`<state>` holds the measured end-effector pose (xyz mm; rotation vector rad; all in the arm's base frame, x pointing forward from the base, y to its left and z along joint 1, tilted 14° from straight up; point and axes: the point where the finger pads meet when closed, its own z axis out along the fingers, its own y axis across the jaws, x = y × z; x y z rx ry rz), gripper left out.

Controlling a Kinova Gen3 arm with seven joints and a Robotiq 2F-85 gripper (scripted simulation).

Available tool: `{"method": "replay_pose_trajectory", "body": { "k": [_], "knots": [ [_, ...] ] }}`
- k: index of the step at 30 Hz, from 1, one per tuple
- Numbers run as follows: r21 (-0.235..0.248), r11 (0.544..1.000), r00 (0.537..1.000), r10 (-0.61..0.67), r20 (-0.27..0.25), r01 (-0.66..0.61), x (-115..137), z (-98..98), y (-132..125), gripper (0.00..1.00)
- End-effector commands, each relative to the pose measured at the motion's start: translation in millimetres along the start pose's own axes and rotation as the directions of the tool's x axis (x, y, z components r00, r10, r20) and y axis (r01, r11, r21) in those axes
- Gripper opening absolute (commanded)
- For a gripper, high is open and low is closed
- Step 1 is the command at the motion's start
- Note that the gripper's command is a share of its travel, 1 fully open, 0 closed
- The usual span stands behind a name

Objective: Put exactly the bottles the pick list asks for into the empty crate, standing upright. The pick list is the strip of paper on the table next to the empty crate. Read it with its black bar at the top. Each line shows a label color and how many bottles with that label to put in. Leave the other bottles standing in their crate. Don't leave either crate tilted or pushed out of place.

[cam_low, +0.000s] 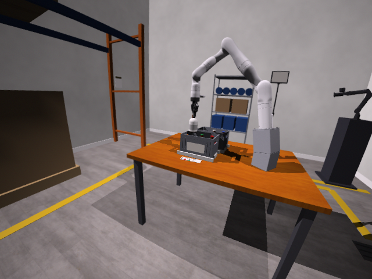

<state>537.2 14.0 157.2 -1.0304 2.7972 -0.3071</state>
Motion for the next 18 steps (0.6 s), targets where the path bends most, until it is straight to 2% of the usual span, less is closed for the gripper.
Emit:
{"method": "replay_pose_trajectory", "body": {
  "k": [1, 18],
  "knots": [
    [0.001, 1.0, 1.0, 0.0, 0.002, 0.0, -1, 0.9, 0, 0.1],
    [0.001, 1.0, 1.0, 0.0, 0.002, 0.0, -1, 15.9, 0, 0.1]
  ]
}}
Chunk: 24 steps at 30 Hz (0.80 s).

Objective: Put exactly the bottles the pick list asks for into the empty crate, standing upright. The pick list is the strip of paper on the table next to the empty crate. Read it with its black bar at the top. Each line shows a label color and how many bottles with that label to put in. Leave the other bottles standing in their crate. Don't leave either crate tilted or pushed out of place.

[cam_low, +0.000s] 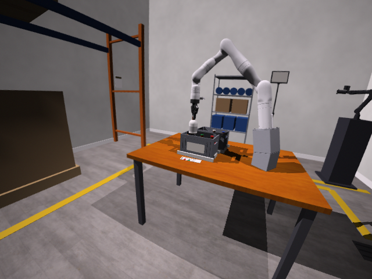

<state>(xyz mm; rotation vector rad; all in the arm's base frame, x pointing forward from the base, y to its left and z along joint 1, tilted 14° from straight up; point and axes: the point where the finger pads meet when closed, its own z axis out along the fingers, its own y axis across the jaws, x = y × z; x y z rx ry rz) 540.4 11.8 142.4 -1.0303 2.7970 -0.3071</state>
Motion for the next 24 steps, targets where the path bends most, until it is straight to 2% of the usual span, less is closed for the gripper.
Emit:
{"method": "replay_pose_trajectory", "body": {
  "k": [1, 24],
  "knots": [
    [0.001, 1.0, 1.0, 0.0, 0.002, 0.0, -1, 1.5, 0, 0.1],
    [0.001, 1.0, 1.0, 0.0, 0.002, 0.0, -1, 22.5, 0, 0.1]
  ]
}}
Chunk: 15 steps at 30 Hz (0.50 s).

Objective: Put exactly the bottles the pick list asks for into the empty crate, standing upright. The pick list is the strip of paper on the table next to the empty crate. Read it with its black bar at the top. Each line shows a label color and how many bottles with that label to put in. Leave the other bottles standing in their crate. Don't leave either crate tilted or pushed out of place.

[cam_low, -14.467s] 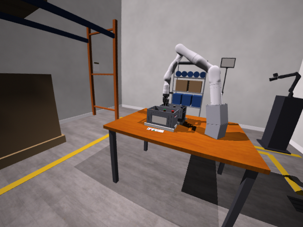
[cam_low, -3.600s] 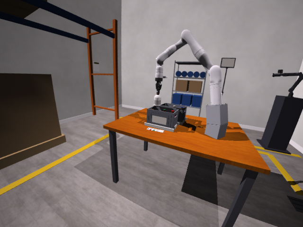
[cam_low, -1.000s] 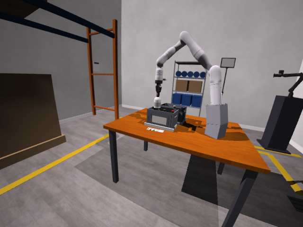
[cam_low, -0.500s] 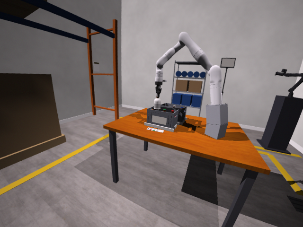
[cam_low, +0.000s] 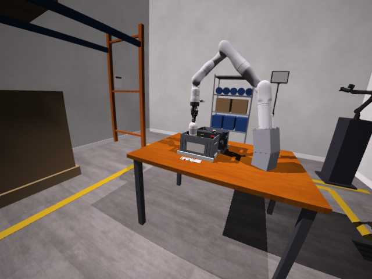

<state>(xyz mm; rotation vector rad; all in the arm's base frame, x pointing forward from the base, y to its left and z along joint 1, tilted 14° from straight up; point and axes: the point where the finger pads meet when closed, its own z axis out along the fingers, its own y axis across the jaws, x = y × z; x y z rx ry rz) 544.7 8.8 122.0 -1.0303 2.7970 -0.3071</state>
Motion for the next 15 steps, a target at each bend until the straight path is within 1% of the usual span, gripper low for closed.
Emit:
{"method": "replay_pose_trajectory", "body": {
  "k": [1, 15],
  "knots": [
    [0.001, 1.0, 1.0, 0.0, 0.002, 0.0, -1, 2.4, 0, 0.1],
    [0.001, 1.0, 1.0, 0.0, 0.002, 0.0, -1, 14.4, 0, 0.1]
  ]
}}
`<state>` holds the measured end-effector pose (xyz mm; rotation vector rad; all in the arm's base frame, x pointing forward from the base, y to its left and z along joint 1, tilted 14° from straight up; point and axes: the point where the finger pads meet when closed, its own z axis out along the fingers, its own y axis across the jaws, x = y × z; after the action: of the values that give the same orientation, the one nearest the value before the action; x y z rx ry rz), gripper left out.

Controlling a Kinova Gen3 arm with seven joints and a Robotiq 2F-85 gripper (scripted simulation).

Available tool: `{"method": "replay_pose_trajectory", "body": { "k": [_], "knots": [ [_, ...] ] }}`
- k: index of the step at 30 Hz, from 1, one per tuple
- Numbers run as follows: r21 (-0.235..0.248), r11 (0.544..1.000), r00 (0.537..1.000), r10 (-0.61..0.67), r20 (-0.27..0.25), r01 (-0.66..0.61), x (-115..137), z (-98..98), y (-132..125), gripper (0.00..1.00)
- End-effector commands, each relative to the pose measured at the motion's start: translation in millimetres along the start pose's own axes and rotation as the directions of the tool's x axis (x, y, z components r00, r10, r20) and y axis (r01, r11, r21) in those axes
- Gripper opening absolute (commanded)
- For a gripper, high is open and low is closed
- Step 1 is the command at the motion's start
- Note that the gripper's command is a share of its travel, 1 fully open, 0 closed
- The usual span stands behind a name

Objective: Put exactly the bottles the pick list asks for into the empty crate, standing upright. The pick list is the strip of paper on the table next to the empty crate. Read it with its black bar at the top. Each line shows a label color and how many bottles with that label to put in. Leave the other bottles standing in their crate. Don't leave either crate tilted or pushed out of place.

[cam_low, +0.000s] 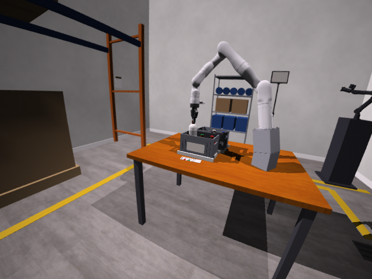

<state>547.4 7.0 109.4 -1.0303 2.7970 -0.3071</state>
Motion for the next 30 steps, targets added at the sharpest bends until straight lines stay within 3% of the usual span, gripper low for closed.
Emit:
{"method": "replay_pose_trajectory", "body": {
  "k": [1, 30],
  "knots": [
    [0.001, 1.0, 1.0, 0.0, 0.002, 0.0, -1, 2.4, 0, 0.1],
    [0.001, 1.0, 1.0, 0.0, 0.002, 0.0, -1, 27.4, 0, 0.1]
  ]
}}
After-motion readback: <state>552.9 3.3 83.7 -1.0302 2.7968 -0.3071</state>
